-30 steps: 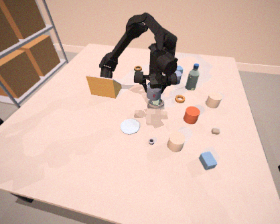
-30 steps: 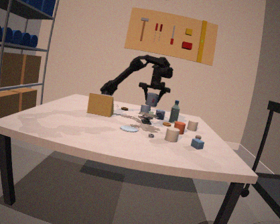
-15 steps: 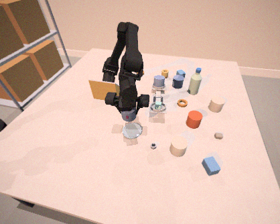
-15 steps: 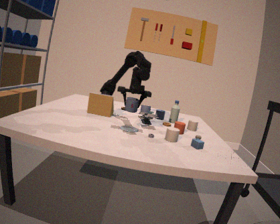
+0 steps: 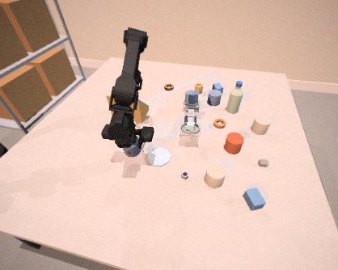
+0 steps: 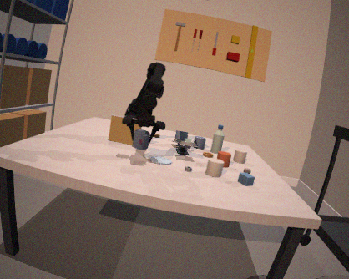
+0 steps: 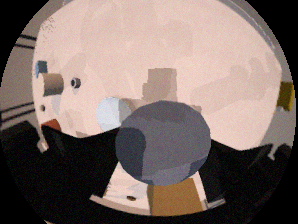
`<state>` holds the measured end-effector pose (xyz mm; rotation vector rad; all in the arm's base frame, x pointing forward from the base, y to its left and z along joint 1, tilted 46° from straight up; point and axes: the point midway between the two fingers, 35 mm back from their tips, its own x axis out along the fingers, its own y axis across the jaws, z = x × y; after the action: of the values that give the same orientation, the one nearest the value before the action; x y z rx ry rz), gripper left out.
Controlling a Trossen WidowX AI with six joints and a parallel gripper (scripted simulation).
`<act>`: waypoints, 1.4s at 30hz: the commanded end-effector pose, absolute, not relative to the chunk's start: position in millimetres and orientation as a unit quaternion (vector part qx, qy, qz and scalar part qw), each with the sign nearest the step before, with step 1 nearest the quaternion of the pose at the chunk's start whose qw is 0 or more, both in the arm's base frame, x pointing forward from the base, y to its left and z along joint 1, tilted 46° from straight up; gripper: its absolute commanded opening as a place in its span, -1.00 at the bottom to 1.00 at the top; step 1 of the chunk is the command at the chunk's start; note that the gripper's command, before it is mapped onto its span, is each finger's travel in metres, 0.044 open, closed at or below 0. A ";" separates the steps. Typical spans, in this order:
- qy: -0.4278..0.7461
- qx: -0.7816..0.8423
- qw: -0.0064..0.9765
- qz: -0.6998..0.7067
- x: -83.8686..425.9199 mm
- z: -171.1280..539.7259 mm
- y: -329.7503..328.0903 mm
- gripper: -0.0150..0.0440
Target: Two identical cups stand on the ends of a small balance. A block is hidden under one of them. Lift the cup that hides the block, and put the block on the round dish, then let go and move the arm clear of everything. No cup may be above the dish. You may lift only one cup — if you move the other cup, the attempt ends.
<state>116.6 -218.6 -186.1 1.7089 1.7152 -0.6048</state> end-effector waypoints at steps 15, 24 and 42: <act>0.654 0.647 0.321 -0.227 116.5 -217.6 -188.6 -0.49; 0.653 0.647 0.321 -0.227 117.2 -227.8 -178.4 -0.49; 0.653 0.644 0.327 -0.227 118.0 -227.1 -182.4 0.84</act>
<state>117.7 -181.8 -227.3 1.6888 1.7122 -0.5958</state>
